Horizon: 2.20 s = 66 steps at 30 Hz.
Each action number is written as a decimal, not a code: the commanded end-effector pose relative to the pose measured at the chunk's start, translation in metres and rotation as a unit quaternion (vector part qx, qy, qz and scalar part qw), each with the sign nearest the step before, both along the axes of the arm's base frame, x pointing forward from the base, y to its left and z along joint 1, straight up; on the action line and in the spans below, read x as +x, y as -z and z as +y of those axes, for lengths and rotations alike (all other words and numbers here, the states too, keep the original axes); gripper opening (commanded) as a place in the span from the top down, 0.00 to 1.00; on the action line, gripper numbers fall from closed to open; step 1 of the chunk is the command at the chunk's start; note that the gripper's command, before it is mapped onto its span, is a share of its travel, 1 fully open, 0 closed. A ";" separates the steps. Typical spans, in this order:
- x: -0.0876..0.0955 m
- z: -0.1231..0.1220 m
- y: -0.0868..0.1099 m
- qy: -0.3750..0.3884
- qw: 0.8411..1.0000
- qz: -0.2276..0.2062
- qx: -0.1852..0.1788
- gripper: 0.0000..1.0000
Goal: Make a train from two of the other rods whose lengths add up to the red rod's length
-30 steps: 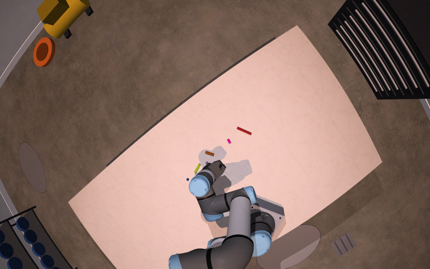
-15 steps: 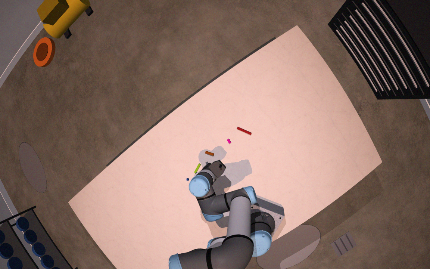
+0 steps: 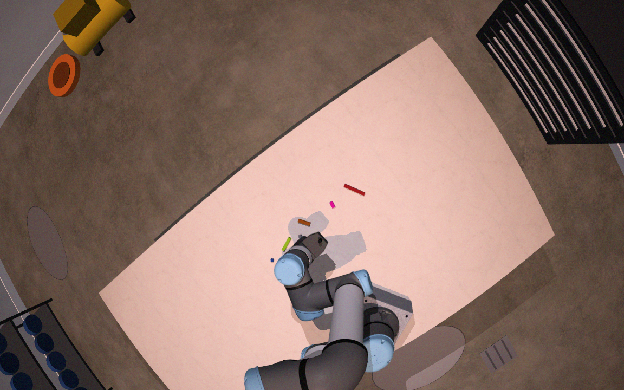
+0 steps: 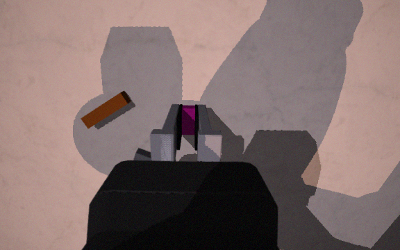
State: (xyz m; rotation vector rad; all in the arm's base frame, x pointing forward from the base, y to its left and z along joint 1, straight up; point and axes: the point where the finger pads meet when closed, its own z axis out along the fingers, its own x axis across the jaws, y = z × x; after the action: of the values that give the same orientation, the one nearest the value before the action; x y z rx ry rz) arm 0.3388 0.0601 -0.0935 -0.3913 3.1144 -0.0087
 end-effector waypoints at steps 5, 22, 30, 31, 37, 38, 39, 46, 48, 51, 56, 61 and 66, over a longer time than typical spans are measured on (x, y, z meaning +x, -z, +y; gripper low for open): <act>0.000 0.000 0.005 0.000 1.000 0.000 0.000 0.76; 0.000 0.000 0.011 0.000 1.000 0.000 0.000 0.76; 0.000 0.000 0.011 0.000 1.000 0.000 0.000 0.76; 0.000 0.000 0.011 0.000 1.000 0.000 0.000 0.76; 0.000 0.000 0.011 0.000 1.000 0.000 0.000 0.76; 0.000 0.000 0.011 0.000 1.000 0.000 0.000 0.76; 0.000 0.000 0.011 0.000 1.000 0.000 0.000 0.76; 0.000 0.000 0.011 0.000 1.000 0.000 0.000 0.76; 0.000 0.000 0.011 0.000 1.000 0.000 0.000 0.76; 0.000 0.000 0.011 0.000 1.000 0.000 0.000 0.76; 0.000 0.000 0.011 0.000 1.000 0.000 0.000 0.70; 0.000 0.000 0.011 0.000 1.000 0.000 0.000 0.58; 0.000 0.000 0.011 0.000 1.000 0.000 0.000 0.46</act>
State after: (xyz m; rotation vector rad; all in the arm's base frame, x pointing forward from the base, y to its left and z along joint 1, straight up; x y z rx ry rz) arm 0.3388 0.0600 -0.1045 -0.3912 3.1147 -0.0086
